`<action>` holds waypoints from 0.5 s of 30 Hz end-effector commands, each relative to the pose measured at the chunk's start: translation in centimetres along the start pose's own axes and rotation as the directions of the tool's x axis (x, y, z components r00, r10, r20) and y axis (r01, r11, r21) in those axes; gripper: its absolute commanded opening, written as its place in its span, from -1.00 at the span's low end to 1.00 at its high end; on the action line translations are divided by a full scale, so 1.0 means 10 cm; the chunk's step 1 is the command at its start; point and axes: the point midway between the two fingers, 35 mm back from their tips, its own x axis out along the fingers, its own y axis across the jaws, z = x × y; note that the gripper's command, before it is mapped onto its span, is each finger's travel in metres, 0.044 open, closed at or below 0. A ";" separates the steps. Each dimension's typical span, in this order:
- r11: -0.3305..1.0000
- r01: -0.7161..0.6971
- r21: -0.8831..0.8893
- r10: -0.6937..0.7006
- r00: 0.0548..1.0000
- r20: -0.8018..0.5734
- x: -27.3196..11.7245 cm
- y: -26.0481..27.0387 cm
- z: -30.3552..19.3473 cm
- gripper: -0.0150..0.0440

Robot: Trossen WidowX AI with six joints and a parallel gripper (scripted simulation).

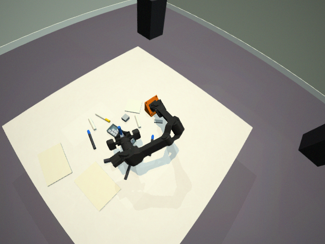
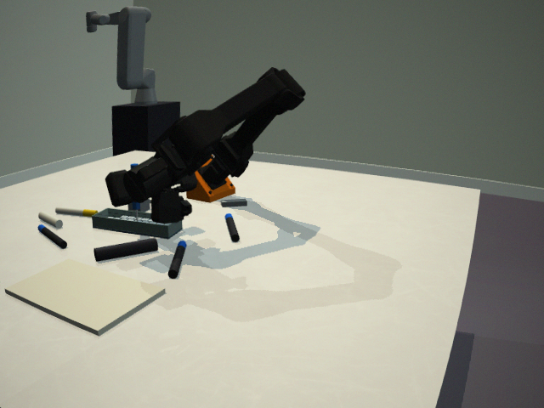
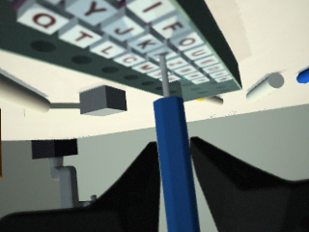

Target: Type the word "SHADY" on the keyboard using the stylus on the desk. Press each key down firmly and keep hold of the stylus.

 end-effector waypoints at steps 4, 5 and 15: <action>1.000 -0.004 0.003 0.004 1.000 0.003 0.03 0.01 0.03 -0.22; 1.000 -0.004 0.003 0.004 1.000 0.003 0.03 0.01 0.04 -0.22; 1.000 -0.004 0.003 0.004 1.000 0.003 0.02 0.01 0.02 -0.22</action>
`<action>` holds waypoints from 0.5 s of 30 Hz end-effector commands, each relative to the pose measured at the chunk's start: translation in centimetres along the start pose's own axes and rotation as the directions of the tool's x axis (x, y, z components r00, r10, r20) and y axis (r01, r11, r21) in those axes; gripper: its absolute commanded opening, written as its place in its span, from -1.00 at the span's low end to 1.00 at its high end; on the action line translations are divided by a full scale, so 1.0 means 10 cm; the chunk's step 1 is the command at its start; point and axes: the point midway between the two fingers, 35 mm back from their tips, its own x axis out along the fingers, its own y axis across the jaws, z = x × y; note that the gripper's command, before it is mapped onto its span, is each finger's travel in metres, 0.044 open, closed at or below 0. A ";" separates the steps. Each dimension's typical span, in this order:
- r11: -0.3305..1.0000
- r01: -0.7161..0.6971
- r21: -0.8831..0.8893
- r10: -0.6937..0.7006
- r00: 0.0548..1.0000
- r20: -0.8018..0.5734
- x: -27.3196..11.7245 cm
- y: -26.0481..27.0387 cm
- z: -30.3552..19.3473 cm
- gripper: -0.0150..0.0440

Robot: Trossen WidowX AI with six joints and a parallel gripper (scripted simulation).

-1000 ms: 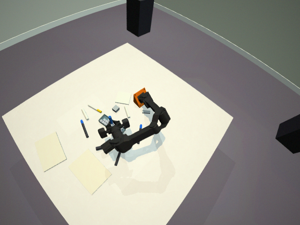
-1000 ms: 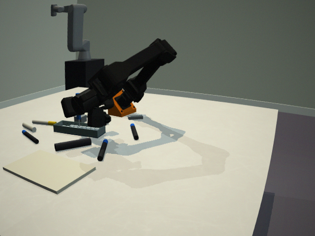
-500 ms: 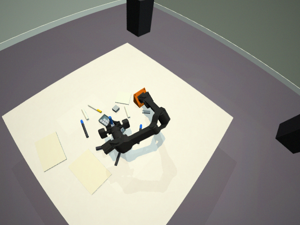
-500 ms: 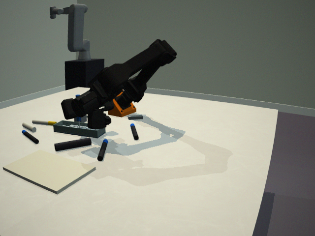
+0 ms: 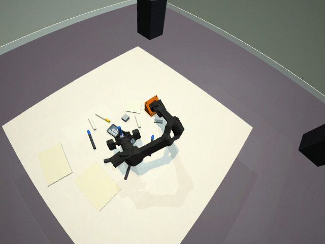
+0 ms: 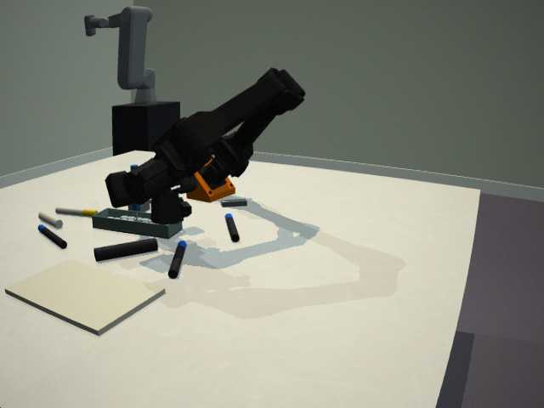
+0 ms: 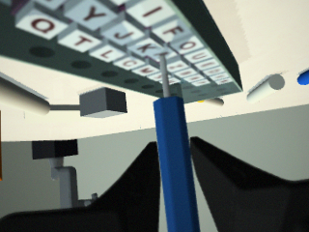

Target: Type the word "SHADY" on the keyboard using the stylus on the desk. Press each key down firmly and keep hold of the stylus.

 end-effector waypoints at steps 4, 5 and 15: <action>1.000 -0.004 0.001 0.004 1.000 0.003 -0.05 0.00 -0.10 -0.22; 1.000 -0.003 0.001 0.003 1.000 0.003 -0.08 0.00 -0.14 -0.22; 1.000 -0.004 0.002 0.004 1.000 0.002 -0.18 0.01 -0.32 -0.22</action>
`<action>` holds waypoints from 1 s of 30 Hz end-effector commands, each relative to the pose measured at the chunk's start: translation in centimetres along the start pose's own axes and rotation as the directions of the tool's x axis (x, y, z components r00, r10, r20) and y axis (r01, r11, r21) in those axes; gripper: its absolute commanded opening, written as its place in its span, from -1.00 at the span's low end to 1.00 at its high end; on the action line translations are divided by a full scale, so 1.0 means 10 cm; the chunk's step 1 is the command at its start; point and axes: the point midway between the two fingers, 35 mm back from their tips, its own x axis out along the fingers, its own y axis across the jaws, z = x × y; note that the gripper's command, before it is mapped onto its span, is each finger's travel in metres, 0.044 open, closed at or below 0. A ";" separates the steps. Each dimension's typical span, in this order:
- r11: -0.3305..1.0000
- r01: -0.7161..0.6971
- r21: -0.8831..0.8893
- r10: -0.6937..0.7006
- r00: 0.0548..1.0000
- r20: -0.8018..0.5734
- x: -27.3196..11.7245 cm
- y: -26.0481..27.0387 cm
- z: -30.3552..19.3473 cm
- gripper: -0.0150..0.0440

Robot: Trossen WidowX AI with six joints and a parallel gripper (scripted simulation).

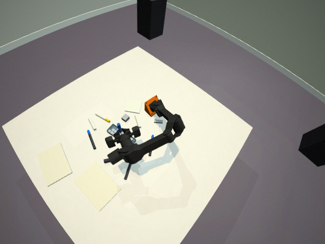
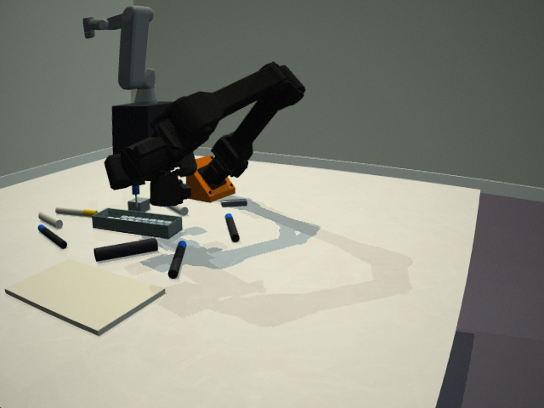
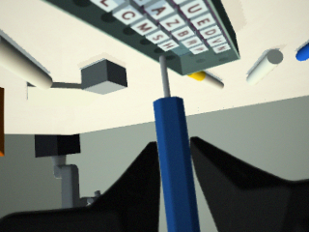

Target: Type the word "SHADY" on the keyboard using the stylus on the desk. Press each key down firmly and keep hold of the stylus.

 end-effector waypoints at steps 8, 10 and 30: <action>1.000 0.002 -0.002 -0.002 1.000 0.001 -0.01 0.00 -0.01 -0.25; 1.000 0.002 -0.002 -0.002 1.000 0.000 -0.01 -0.01 -0.01 -0.36; 1.000 0.008 -0.004 -0.008 1.000 -0.006 0.24 -0.42 -0.21 -0.49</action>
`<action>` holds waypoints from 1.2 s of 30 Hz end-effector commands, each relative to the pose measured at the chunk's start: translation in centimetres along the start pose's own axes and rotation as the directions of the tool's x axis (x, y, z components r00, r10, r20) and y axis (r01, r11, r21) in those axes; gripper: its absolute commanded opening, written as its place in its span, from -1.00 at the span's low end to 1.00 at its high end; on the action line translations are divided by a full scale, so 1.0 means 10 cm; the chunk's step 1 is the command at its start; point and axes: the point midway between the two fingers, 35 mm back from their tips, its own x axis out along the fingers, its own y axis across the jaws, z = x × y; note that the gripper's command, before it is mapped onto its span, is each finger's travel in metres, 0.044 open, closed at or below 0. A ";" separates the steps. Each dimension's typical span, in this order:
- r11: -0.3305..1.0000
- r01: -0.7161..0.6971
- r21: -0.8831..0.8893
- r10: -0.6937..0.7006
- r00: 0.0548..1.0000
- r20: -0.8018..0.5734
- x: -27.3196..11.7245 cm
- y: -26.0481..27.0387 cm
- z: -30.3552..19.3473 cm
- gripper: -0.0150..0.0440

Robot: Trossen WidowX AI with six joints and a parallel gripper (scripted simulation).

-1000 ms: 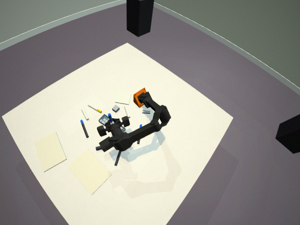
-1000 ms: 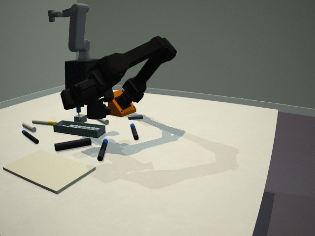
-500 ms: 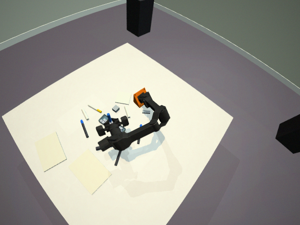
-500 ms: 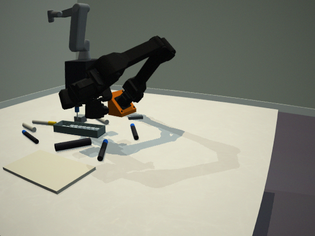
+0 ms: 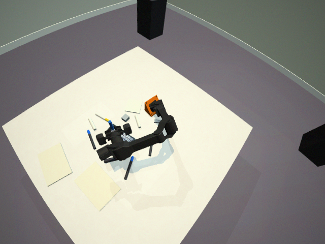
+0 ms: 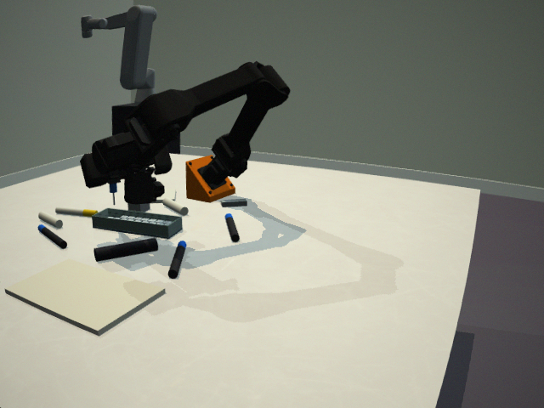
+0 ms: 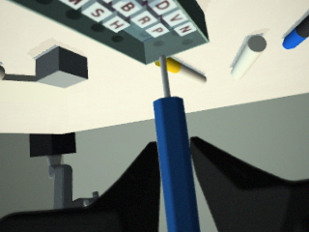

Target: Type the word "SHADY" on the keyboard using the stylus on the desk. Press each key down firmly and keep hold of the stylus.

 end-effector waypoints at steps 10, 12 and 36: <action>1.000 0.008 -0.002 -0.008 1.000 -0.004 0.09 -0.03 0.15 -0.49; 1.000 0.009 -0.002 -0.009 1.000 -0.004 0.10 -0.03 0.16 -0.40; 1.000 0.009 -0.002 -0.009 1.000 -0.004 0.15 -0.03 0.24 -0.22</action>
